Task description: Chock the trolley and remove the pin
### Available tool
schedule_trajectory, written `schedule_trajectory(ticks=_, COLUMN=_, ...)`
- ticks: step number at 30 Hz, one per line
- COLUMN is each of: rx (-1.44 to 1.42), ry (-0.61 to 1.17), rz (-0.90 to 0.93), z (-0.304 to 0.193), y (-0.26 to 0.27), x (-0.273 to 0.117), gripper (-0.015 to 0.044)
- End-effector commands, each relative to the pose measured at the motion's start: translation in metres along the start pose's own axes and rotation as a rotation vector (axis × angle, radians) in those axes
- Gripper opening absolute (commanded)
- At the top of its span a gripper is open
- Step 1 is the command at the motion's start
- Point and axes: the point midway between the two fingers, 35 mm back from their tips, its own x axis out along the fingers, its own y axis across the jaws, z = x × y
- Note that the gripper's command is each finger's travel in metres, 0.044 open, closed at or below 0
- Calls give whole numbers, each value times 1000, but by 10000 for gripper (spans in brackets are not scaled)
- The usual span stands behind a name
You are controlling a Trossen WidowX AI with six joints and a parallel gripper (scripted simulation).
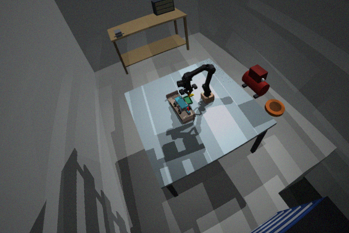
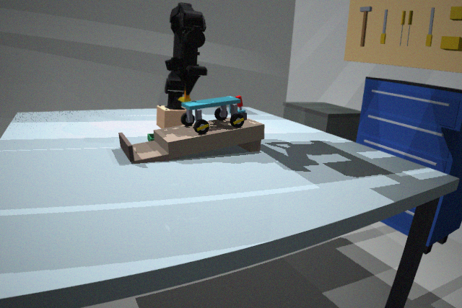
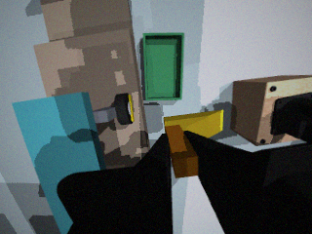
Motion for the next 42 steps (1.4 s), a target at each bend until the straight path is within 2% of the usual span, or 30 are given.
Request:
schedule_trajectory(ticks=1, rx=-4, ry=1, rz=-3, z=13, y=4, x=1, gripper=0)
schedule_trajectory(ticks=29, rx=1, ry=-8, rz=-2, z=120, y=28, x=7, gripper=0)
schedule_trajectory(ticks=42, rx=429, ry=20, rz=-17, z=122, y=28, x=7, gripper=0)
